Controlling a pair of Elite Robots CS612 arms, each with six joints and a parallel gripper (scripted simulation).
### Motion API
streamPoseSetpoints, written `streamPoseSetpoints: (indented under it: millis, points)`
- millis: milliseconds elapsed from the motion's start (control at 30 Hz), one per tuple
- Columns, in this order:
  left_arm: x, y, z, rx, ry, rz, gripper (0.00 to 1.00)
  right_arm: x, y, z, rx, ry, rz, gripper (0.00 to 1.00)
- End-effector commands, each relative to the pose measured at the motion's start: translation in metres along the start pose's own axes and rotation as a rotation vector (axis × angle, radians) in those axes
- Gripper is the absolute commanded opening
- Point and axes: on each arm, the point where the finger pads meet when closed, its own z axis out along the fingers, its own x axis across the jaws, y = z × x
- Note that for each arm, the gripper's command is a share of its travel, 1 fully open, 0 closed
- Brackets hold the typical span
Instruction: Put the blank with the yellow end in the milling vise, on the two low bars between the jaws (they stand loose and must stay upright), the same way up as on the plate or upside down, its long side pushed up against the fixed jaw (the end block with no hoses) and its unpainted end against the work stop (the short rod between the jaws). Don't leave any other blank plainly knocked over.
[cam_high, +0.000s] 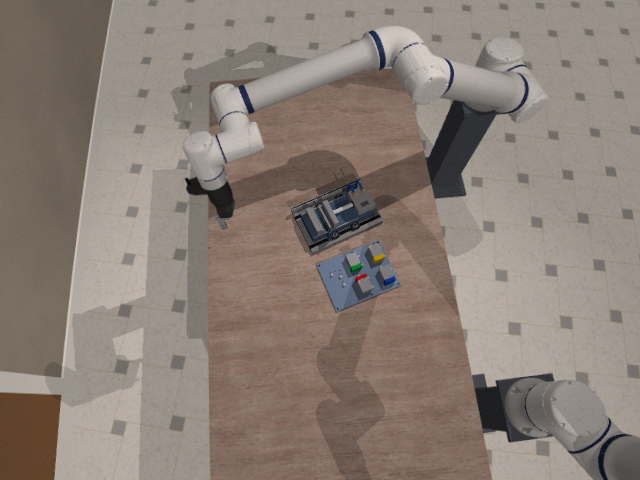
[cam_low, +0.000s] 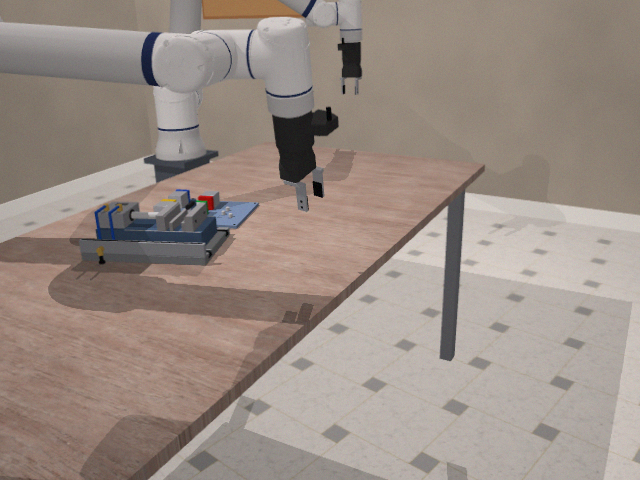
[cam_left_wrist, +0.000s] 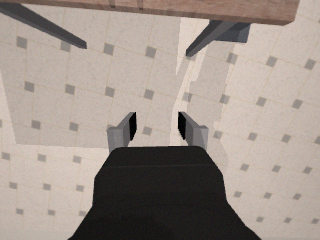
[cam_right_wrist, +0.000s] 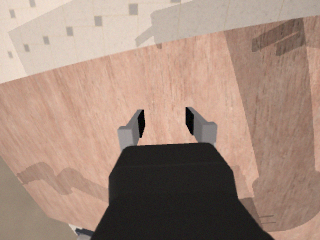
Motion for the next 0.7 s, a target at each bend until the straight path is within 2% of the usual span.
streamPoseSetpoints:
  millis: [0,367,433,667]
  points:
    - [0.023,0.018,0.0,0.0,-0.001,0.004,1.0,-0.001,0.0,-0.002,0.002,-0.001,-0.001,1.0]
    - [0.09,0.059,0.002,0.0,0.002,0.015,1.0,-0.001,0.0,-0.002,0.002,-0.001,-0.001,1.0]
    - [0.09,0.059,0.002,0.0,0.002,0.015,1.0,-0.001,0.0,-0.002,0.002,-0.001,-0.001,1.0]
    - [0.132,0.08,0.004,0.0,0.003,0.022,1.0,-0.001,0.0,-0.002,0.002,-0.001,-0.001,1.0]
